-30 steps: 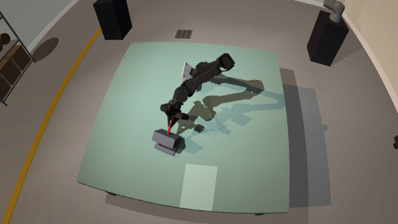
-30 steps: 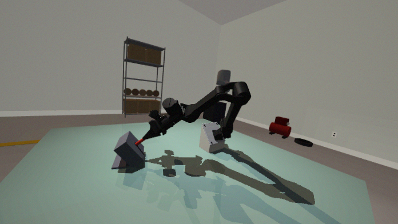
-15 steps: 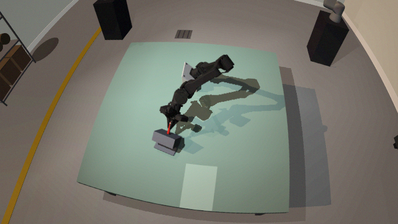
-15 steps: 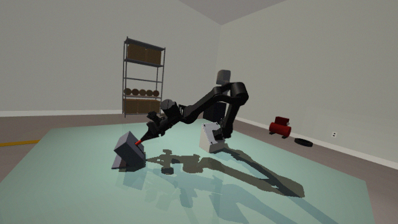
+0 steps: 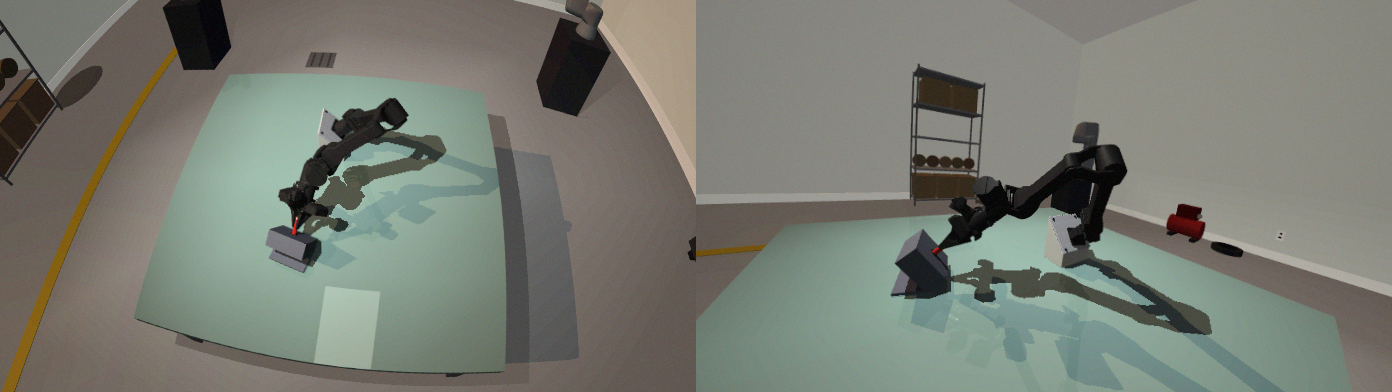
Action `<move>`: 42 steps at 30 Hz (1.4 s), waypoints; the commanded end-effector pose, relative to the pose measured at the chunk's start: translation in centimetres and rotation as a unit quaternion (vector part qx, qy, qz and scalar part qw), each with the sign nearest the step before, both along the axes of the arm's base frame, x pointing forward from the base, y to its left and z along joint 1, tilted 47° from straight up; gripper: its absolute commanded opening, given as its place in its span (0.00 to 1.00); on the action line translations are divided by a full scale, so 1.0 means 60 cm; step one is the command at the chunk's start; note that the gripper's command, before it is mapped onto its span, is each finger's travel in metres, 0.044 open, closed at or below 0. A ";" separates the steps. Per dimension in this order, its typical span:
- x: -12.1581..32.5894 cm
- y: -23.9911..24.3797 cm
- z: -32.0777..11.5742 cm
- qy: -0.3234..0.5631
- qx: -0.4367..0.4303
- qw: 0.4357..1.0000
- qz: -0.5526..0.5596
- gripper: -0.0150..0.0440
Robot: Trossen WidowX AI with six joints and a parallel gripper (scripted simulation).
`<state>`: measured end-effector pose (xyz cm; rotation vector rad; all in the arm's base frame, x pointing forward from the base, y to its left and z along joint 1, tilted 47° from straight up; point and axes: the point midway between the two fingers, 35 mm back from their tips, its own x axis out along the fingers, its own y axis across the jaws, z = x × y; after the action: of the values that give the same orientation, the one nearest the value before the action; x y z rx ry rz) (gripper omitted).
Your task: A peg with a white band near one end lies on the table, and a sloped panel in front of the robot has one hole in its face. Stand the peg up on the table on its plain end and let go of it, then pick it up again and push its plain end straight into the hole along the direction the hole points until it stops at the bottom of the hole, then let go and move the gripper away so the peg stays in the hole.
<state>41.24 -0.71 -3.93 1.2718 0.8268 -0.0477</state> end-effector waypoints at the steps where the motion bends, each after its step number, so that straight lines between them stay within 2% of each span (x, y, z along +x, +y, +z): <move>1: 0.002 0.003 -0.005 0.003 0.001 1.000 -0.002 0.25; 15: 0.003 0.002 -0.003 0.000 0.000 1.000 0.001 0.25; 32: 0.000 -0.001 0.001 0.001 0.000 1.000 0.000 1.00; 42: -0.013 -0.012 0.014 0.002 -0.001 1.000 0.000 1.00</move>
<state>40.84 -1.37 -3.24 1.2731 0.8243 -0.0552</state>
